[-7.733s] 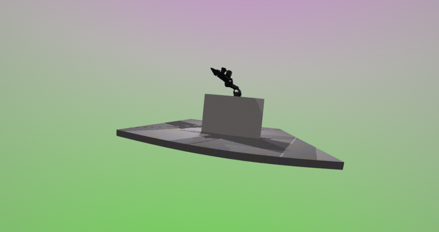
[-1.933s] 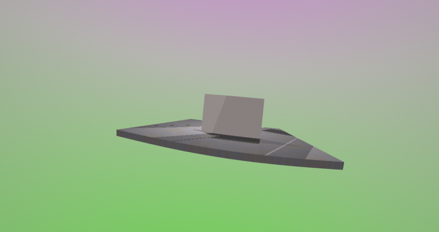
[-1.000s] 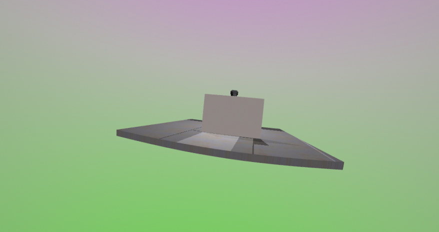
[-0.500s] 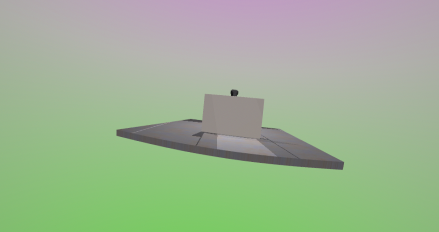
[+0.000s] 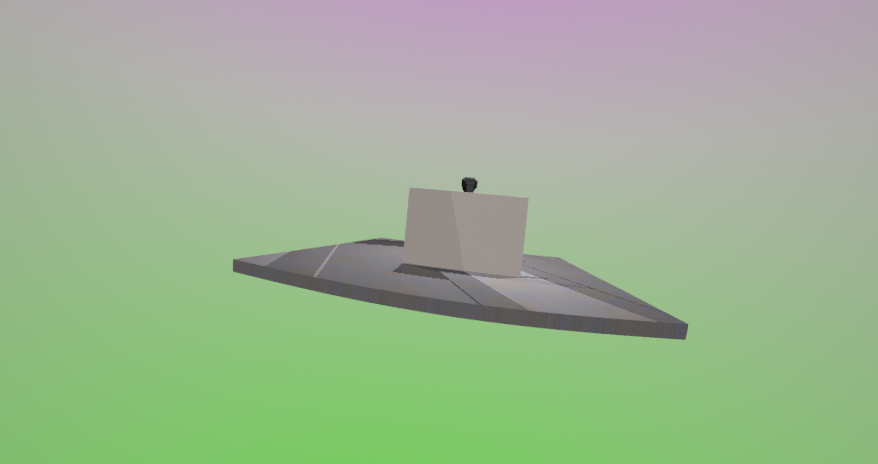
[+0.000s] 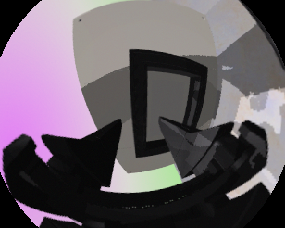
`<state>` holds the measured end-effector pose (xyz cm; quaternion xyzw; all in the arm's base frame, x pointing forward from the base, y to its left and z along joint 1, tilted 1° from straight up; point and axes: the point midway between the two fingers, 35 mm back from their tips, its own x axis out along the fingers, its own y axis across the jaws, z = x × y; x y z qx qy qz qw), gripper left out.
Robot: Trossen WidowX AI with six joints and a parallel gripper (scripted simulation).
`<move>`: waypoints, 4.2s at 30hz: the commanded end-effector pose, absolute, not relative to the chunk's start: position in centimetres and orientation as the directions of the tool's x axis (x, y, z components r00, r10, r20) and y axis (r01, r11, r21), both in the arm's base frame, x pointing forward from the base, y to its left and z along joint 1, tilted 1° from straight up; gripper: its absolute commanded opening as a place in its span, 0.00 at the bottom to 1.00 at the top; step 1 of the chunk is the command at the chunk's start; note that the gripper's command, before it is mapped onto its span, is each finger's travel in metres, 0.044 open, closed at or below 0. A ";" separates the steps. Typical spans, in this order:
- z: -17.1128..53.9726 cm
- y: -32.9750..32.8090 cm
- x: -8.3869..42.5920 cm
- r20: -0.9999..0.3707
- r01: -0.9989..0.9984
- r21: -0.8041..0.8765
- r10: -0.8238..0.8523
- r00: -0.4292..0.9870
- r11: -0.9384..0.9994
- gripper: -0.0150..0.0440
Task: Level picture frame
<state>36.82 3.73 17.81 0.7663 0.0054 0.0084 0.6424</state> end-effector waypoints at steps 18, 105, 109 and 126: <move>18.0 3.7 37.6 0.013 -0.009 0.984 0.019 1.000 -0.177 0.69; 19.4 3.4 37.6 0.013 -0.010 0.984 0.019 1.000 -0.177 0.25; 19.5 3.4 37.6 0.013 -0.010 0.984 0.019 1.000 -0.177 0.25; 19.6 3.4 37.6 0.013 -0.010 0.984 0.019 1.000 -0.177 0.25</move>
